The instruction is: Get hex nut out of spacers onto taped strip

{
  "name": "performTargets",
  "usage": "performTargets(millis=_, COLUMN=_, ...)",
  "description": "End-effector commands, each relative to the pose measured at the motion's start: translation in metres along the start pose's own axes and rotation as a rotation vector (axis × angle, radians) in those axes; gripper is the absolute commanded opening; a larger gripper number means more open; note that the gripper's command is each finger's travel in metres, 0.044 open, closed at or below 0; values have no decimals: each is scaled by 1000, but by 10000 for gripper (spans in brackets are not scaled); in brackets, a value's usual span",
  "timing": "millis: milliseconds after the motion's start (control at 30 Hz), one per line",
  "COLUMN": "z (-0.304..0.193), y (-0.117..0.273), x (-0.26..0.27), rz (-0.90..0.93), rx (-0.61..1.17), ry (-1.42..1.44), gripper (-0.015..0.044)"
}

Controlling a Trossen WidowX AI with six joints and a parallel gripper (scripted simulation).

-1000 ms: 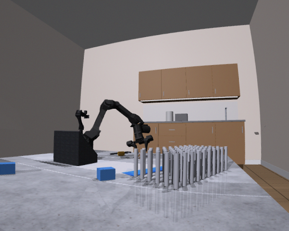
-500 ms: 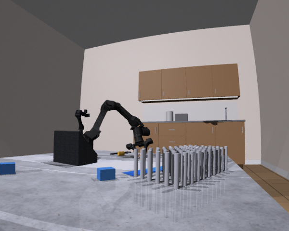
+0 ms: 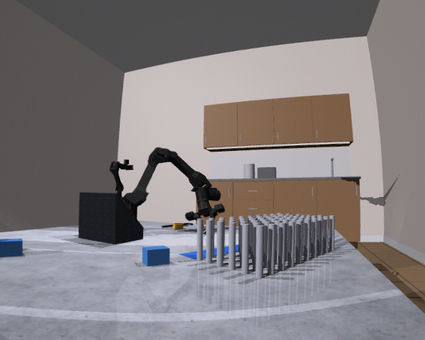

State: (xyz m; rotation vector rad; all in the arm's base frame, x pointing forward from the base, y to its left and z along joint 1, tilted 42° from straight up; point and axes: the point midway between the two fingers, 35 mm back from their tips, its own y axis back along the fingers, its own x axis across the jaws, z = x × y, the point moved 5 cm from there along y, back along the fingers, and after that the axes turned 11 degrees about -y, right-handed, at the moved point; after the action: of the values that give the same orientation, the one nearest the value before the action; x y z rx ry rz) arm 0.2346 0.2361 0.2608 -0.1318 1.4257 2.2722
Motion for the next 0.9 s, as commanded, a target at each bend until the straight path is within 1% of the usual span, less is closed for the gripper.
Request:
performTargets(millis=0, z=0, y=0, x=0, rz=-1, rx=2, ry=-2, gripper=127)
performTargets(millis=167, z=-4, y=23, x=-16, rz=-1, rx=5, ry=-1, gripper=0)
performTargets(millis=533, z=-20, y=85, x=-45, rz=0, rx=9, ry=2, gripper=0)
performTargets(millis=867, z=-41, y=144, x=-55, rz=-3, rx=8, ry=4, gripper=0)
